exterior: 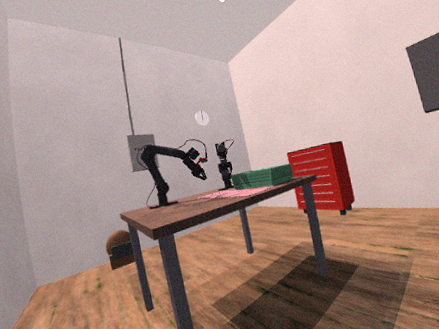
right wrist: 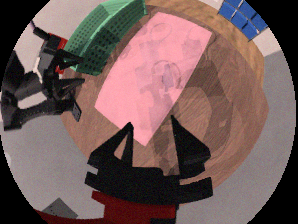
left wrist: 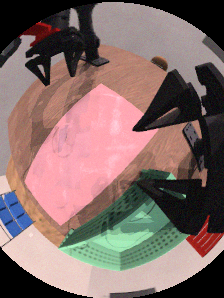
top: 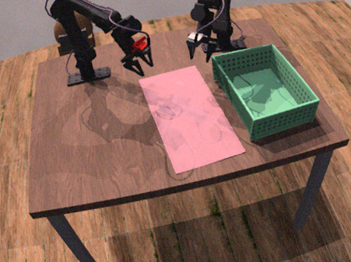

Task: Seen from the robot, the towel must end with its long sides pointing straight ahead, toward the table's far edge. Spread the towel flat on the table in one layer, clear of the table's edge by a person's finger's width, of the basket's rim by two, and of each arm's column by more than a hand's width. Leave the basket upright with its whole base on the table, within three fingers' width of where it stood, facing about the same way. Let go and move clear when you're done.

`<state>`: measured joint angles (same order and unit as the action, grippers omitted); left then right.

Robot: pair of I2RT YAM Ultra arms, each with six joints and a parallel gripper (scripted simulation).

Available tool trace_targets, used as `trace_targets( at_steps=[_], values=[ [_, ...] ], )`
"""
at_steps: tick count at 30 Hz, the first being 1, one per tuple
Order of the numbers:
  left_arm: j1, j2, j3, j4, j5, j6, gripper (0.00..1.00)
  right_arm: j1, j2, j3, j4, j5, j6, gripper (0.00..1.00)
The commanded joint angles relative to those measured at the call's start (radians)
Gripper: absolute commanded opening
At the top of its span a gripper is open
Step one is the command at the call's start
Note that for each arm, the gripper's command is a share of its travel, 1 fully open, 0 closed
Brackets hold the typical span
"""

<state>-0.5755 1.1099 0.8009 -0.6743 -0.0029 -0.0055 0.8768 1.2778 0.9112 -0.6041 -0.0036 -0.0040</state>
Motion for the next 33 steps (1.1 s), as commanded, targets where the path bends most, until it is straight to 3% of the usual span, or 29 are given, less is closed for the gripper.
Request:
trace_targets(
  at_steps=[1, 17, 18, 21, 33],
  values=[
    [0.002, -0.027, 0.044, 0.008, 0.0, 0.004, 0.64, -0.013, -0.013, 0.038, -0.012, 0.004, 0.002, 0.64],
    [0.002, -0.027, 0.044, 0.008, 0.0, 0.004, 0.64, -0.013, -0.013, 0.038, -0.012, 0.004, 0.002, 0.64],
    [0.002, 0.022, 0.092, -0.063, 0.001, 0.002, 0.64, 0.0, -0.003, 0.005, 0.003, 0.0, 0.0, 0.64],
    [0.0, -0.025, 0.173, -0.152, 0.0, 0.001, 0.64, 0.0, -0.003, 0.005, 0.003, 0.0, 0.0, 0.64],
    [0.215, -0.17, 0.084, -0.253, -0.082, -0.111, 0.64, -0.117, -0.241, -0.118, -0.137, 0.135, 0.19, 0.64]
  ],
)
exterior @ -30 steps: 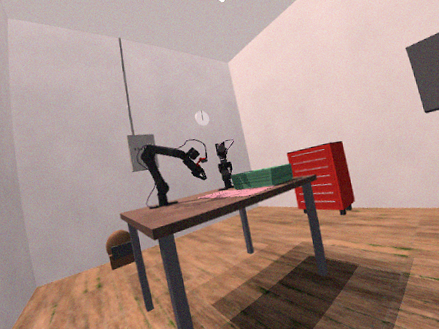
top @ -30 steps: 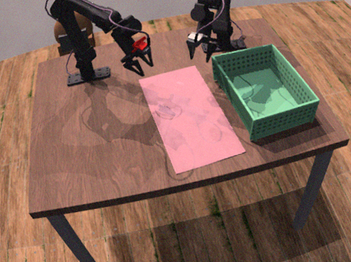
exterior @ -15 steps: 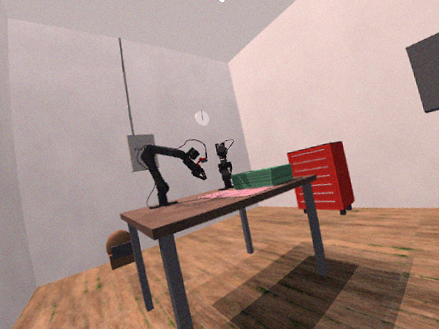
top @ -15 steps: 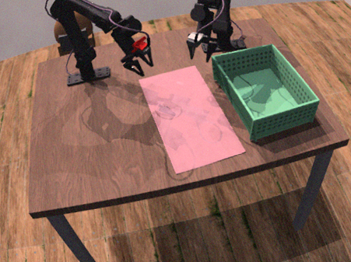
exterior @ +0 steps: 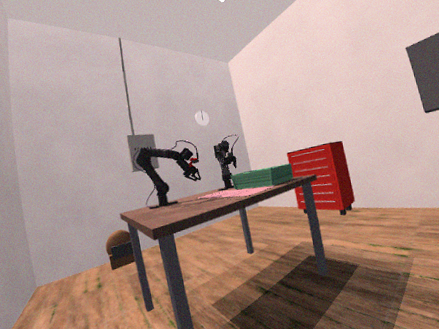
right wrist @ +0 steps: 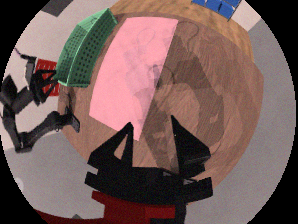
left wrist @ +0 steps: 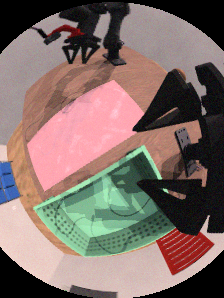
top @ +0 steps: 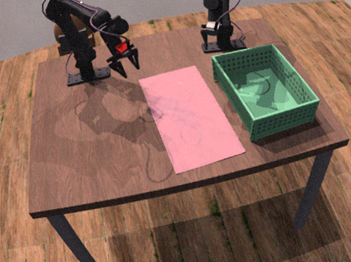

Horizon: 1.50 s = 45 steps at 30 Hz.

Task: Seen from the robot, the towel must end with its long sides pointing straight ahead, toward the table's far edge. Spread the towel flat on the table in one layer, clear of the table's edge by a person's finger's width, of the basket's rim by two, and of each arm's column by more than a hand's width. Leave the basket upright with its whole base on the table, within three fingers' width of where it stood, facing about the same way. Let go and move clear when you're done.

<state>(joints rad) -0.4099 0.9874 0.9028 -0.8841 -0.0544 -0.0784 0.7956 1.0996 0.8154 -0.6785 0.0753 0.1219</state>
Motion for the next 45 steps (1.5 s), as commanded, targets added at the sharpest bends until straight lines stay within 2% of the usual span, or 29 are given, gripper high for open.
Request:
trace_targets(
  at_steps=[1, 9, 10, 12, 13, 24, 27, 29, 36, 41, 45],
  values=[
    [0.077, -0.06, -0.022, -0.05, -0.034, -0.043, 0.64, -0.051, -0.083, -0.028, -0.078, 0.066, 0.08, 0.64],
    [0.341, -0.119, -0.034, -0.089, -0.021, -0.032, 0.64, -0.214, -0.217, -0.042, -0.205, 0.126, 0.168, 0.64],
    [0.396, -0.125, -0.012, -0.088, 0.004, 0.01, 0.64, -0.241, -0.231, -0.036, -0.219, 0.13, 0.173, 0.64],
    [0.396, -0.125, -0.012, -0.088, 0.004, 0.01, 0.64, -0.241, -0.231, -0.036, -0.219, 0.13, 0.173, 0.64],
    [0.463, -0.125, 0.005, -0.065, 0.036, 0.067, 0.64, -0.286, -0.248, -0.03, -0.238, 0.125, 0.159, 0.64],
    [0.476, -0.115, 0.007, -0.063, 0.057, 0.079, 0.64, -0.681, -0.312, 0.015, -0.313, 0.099, 0.125, 0.64],
    [0.47, -0.104, -0.01, -0.075, 0.05, 0.072, 0.64, -0.813, -0.268, 0.03, -0.314, 0.081, 0.1, 0.64],
    [0.47, -0.104, -0.01, -0.075, 0.05, 0.072, 0.64, -0.813, -0.268, 0.03, -0.314, 0.081, 0.1, 0.64],
    [0.47, -0.104, -0.01, -0.075, 0.05, 0.072, 0.64, -1.084, -0.2, 0.079, -0.261, 0.06, 0.067, 0.64],
    [0.47, -0.104, -0.01, -0.075, 0.05, 0.072, 0.64, -1.314, -0.136, 0.116, -0.213, -0.044, -0.114, 0.64],
    [0.47, -0.104, -0.01, -0.075, 0.05, 0.072, 0.64, -1.331, -0.122, 0.125, -0.212, -0.073, -0.128, 0.64]
  ],
)
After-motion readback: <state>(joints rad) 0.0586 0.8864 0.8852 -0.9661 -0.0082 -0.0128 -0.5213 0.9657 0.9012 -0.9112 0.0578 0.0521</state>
